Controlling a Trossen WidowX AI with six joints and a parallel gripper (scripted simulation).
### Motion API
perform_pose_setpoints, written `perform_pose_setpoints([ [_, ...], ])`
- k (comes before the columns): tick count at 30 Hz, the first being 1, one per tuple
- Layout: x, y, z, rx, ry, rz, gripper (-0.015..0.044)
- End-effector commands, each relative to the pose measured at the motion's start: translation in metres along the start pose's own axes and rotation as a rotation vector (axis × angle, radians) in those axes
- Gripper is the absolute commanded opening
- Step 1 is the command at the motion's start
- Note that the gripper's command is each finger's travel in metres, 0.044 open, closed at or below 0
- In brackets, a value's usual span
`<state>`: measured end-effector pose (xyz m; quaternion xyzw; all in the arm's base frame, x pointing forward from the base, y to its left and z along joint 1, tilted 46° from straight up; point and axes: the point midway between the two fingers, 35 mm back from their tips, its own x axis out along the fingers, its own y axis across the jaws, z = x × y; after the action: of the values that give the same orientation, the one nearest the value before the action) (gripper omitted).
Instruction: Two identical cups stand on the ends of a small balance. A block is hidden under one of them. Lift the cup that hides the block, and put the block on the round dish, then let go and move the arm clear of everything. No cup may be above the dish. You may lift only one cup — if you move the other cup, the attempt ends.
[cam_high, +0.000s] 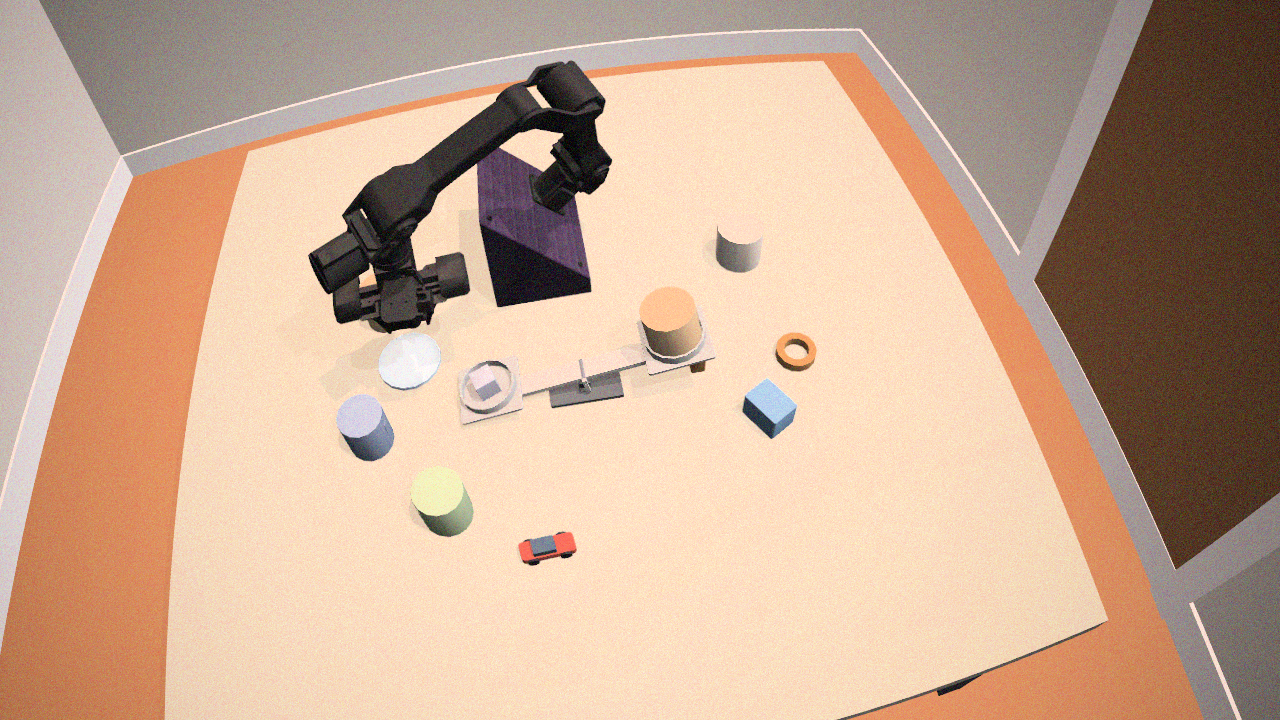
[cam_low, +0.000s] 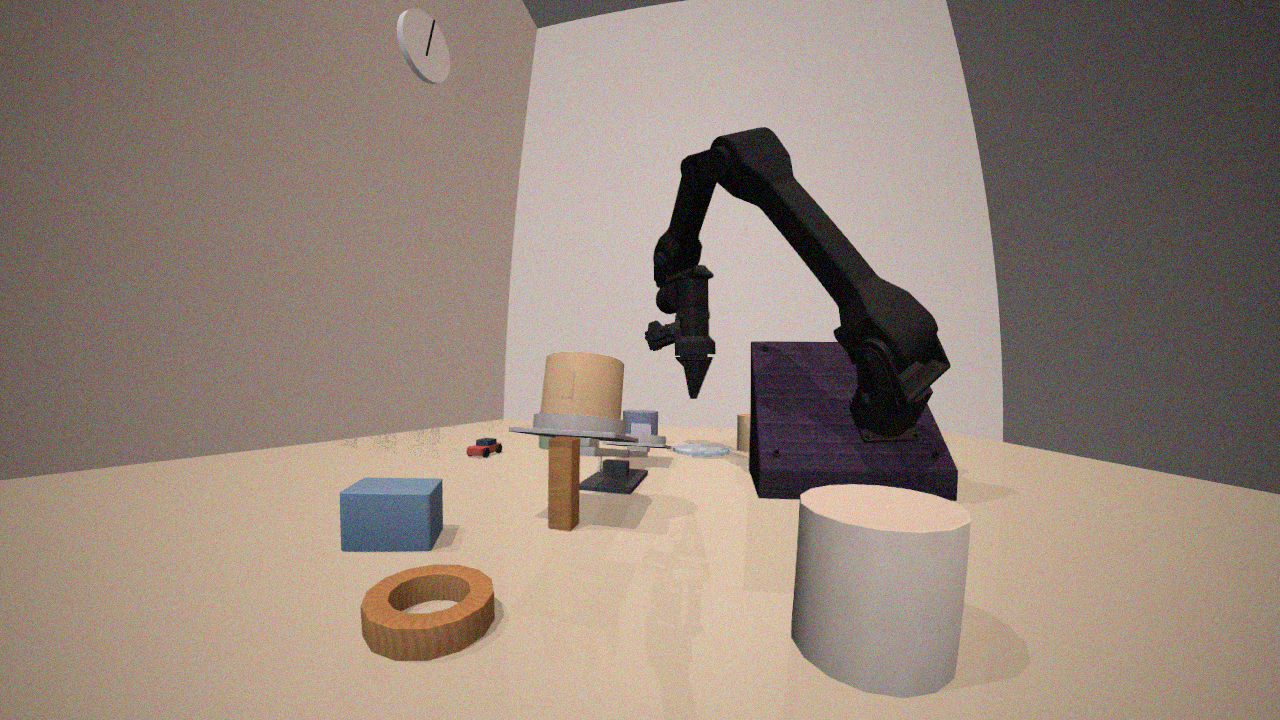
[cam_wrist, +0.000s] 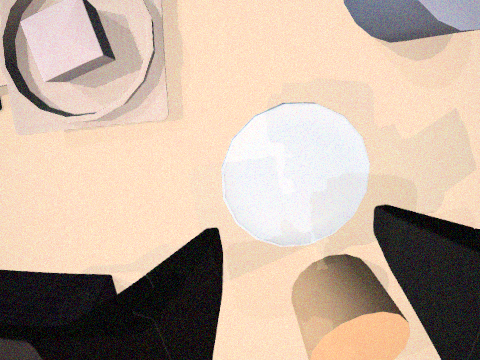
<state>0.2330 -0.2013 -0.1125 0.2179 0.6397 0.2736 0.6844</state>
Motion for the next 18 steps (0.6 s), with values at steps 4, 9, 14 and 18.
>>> perform_pose_setpoints([
  [4,0.0,0.014,0.016,0.24,-0.004,0.013,0.026],
  [9,0.0,0.023,0.027,0.408,-0.004,0.02,0.026],
  [14,0.0,0.033,0.038,0.572,-0.003,0.026,0.026],
  [18,0.001,0.041,0.046,0.704,-0.002,0.032,0.026],
])
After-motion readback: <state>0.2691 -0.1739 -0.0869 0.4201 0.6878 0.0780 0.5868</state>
